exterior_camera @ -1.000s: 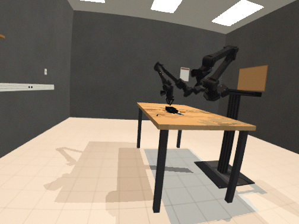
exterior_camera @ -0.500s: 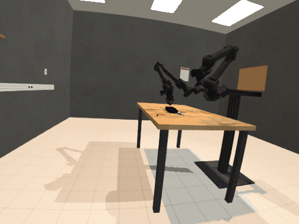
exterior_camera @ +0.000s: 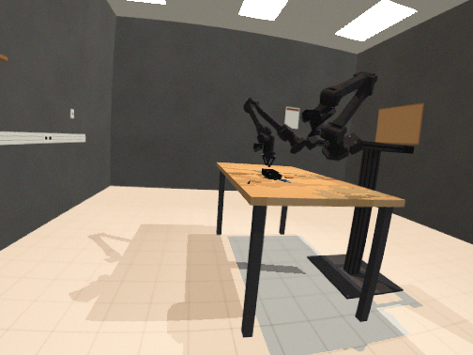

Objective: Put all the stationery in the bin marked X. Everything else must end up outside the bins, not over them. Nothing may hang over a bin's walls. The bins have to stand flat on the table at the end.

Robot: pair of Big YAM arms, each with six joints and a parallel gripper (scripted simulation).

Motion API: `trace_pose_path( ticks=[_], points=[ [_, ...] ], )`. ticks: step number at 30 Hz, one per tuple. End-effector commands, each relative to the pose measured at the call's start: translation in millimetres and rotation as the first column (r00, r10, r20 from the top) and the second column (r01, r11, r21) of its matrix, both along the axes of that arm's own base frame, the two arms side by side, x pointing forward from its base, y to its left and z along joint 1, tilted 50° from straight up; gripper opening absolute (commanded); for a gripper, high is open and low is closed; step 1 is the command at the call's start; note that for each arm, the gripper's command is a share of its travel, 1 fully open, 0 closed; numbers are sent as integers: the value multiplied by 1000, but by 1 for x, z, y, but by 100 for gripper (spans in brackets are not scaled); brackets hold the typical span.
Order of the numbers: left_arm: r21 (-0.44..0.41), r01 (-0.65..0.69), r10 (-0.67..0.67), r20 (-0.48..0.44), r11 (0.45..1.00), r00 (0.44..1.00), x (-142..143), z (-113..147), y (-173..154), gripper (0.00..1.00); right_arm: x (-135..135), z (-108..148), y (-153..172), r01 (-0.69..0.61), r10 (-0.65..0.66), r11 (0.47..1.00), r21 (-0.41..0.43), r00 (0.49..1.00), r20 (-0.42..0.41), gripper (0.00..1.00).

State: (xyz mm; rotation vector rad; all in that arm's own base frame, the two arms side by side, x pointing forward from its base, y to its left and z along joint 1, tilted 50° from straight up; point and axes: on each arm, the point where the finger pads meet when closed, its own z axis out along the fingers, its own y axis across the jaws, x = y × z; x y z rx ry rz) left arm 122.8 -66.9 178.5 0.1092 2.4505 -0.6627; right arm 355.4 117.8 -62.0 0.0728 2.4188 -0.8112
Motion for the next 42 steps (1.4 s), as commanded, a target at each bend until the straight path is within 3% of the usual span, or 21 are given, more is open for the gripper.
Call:
trace_pose_path(
  ticks=[1, 3, 5, 17, 20, 23, 42],
  points=[
    [-14, -21, 21, -15, 1000, 1000, -2, -1, -1, 100, -6, 6, 7, -17, 17, 1000, 7, 1000, 6, 100],
    [-14, -21, 21, -15, 1000, 1000, -2, -1, -1, 100, -6, 6, 7, -17, 17, 1000, 7, 1000, 6, 100],
    [-14, -21, 21, -15, 1000, 1000, -2, -1, -1, 100, -5, 22, 26, -18, 17, 1000, 24, 1000, 26, 100],
    [-14, -21, 21, -15, 1000, 1000, -2, -1, -1, 100, -57, 89, 86, -17, 16, 999, 40, 1000, 26, 100],
    [-14, -21, 21, -15, 1000, 1000, -2, -1, -1, 100, -63, 86, 89, -16, 16, 1000, 18, 1000, 10, 100],
    [-14, -21, 21, -15, 1000, 1000, -2, -1, -1, 100, -72, 102, 101, -16, 15, 999, 32, 1000, 18, 100],
    [-14, -21, 21, -15, 1000, 1000, -2, -1, -1, 100, -62, 102, 90, 17, -17, 1000, 24, 1000, 18, 100]
  ],
)
